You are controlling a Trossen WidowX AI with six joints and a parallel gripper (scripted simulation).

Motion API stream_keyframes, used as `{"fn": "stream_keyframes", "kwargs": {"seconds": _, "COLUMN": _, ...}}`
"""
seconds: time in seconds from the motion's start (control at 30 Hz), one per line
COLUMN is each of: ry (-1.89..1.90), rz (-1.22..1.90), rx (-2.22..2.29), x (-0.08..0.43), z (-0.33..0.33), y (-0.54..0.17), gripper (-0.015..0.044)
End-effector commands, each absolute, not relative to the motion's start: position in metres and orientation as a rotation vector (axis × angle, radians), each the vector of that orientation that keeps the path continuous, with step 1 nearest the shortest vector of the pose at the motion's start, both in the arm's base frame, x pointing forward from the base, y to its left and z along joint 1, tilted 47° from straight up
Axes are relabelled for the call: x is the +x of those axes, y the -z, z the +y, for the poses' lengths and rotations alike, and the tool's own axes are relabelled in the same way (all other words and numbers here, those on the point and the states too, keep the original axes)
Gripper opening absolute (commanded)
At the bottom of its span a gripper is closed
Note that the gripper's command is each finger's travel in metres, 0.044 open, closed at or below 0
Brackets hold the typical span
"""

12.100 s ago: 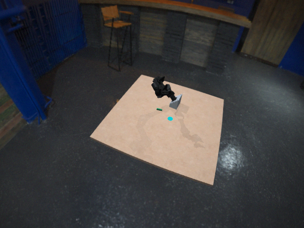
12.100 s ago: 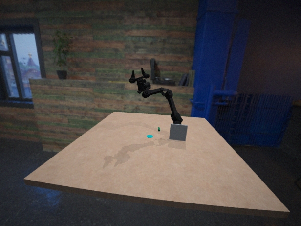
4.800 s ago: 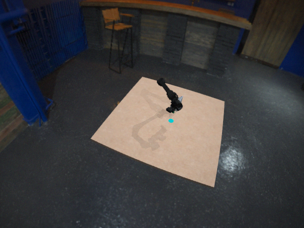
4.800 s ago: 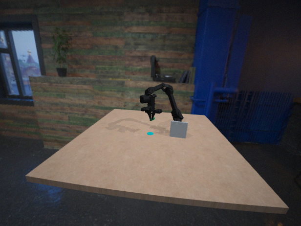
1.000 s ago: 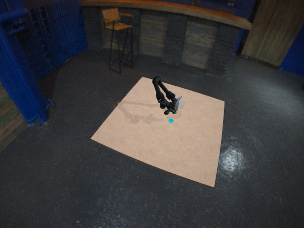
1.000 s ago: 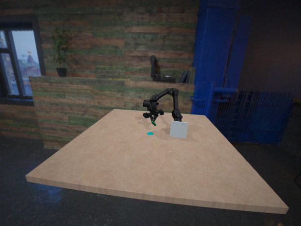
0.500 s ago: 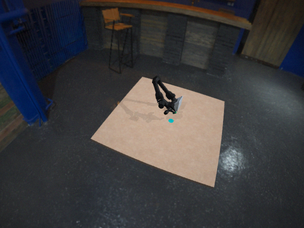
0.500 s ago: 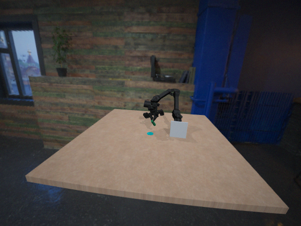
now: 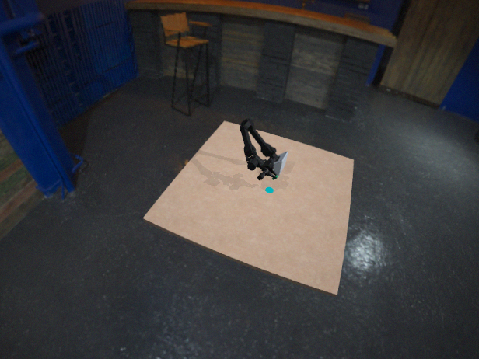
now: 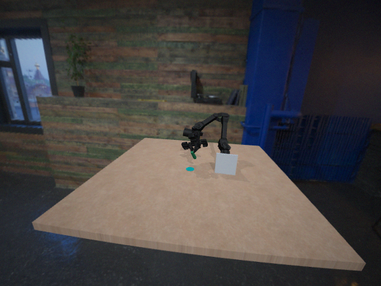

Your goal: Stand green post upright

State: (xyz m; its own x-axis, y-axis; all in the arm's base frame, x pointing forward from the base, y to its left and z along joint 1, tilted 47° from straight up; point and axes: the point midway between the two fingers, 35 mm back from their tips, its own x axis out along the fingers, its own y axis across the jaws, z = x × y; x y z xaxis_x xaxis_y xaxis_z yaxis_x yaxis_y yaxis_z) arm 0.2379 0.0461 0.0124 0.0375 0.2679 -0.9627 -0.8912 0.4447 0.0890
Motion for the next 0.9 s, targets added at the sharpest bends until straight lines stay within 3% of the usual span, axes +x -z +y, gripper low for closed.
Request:
{"fn": "stream_keyframes", "kwargs": {"seconds": 0.0, "ry": -1.004, "rz": 1.179, "rx": -0.656, "x": 0.2373, "z": 0.0460, "y": -0.0140, "gripper": 0.0023}}
{"fn": "stream_keyframes", "kwargs": {"seconds": 0.87, "ry": -1.028, "rz": 0.963, "rx": -0.649, "x": 0.2400, "z": 0.0439, "y": -0.0231, "gripper": 0.0023}}
